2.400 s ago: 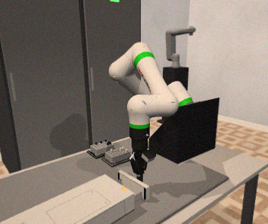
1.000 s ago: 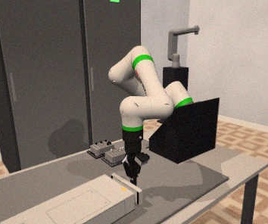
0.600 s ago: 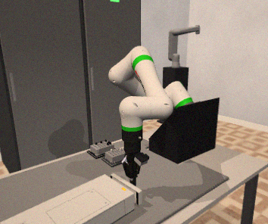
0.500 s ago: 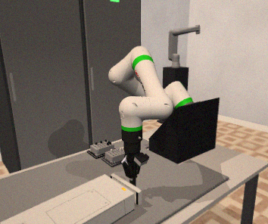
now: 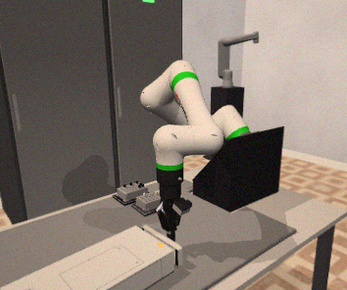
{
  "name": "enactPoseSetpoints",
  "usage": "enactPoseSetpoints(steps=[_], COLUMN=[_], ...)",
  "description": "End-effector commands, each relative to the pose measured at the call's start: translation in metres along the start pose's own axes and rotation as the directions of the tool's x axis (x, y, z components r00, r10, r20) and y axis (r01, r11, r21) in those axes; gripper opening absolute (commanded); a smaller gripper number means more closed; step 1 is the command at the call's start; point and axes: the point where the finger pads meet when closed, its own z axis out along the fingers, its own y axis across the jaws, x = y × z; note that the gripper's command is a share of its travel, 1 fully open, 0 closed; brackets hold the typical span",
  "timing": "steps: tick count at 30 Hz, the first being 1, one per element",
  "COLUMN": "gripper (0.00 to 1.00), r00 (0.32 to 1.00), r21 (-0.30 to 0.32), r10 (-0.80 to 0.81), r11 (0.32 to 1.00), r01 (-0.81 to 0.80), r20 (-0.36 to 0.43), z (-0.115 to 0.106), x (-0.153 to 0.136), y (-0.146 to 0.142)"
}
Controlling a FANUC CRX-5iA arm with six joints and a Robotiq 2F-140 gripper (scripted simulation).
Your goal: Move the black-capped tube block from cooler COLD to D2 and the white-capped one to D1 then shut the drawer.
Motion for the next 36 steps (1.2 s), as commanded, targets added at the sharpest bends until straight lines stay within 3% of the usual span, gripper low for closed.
enactPoseSetpoints(steps=[1,36], gripper=[0.1,0.1], r00=[1.0,1.0], r21=[-0.002,-0.002], r10=[0.0,0.0], r11=[1.0,1.0], r01=[0.0,0.0], r20=[-0.001,-0.001], z=[-0.001,-0.001], x=[0.0,0.0], y=[0.002,0.012])
